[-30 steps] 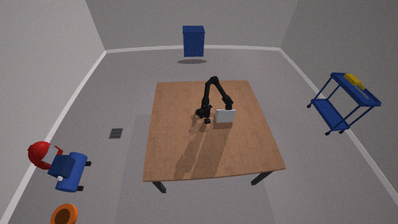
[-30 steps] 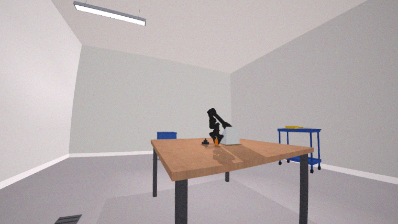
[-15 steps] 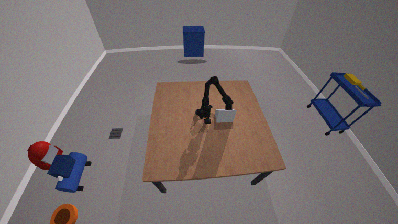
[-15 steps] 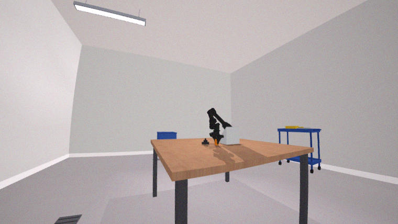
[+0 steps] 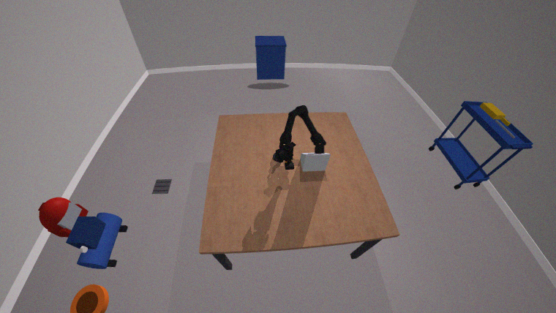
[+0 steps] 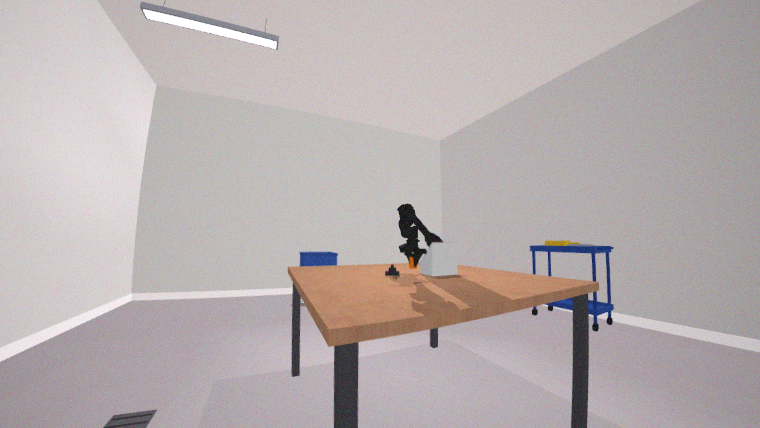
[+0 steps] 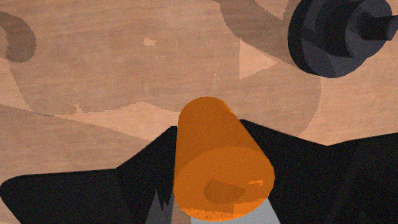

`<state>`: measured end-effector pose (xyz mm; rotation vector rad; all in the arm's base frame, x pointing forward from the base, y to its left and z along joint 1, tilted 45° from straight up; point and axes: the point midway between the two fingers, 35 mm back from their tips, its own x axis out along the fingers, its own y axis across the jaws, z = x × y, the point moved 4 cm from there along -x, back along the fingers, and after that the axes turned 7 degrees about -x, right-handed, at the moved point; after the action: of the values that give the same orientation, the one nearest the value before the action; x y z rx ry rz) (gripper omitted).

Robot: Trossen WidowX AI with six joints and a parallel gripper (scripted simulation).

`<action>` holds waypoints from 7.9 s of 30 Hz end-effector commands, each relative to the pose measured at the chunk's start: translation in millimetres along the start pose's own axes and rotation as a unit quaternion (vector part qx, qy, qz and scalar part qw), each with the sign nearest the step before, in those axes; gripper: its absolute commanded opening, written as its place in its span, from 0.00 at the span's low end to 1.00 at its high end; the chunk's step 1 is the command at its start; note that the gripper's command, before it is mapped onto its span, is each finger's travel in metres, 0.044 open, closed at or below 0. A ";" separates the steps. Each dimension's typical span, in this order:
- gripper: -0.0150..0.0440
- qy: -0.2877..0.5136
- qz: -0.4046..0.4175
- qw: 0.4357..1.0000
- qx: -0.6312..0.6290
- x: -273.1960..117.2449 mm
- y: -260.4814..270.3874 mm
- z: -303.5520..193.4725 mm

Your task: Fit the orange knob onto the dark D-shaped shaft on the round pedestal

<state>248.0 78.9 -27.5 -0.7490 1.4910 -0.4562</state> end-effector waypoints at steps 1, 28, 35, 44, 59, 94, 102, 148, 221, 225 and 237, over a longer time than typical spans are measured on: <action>0.25 -0.006 0.004 1.000 0.005 -32.9 0.7 3.7; 0.25 -0.007 0.008 1.000 0.004 -80.9 -27.4 13.0; 0.25 -0.008 0.010 1.000 0.006 -74.2 -45.0 21.8; 0.25 -0.009 0.010 1.000 0.006 -64.7 -69.0 31.1; 0.25 -0.008 0.003 1.000 0.007 -47.8 -110.8 41.0; 0.25 -0.005 -0.005 1.000 0.012 -12.5 -137.0 44.9; 0.25 -0.005 -0.005 1.000 0.012 -11.8 -137.0 43.2; 0.25 -0.005 -0.005 0.996 -0.092 -15.0 -136.2 47.2; 0.25 -0.004 -0.006 0.981 -0.196 -13.5 -137.2 45.2; 0.25 -0.004 -0.006 0.981 -0.196 -13.3 -136.7 43.9; 0.25 -0.004 -0.006 0.981 -0.196 -15.4 -138.3 44.0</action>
<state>313.3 -0.9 74.0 -1.0648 1.5909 -0.1699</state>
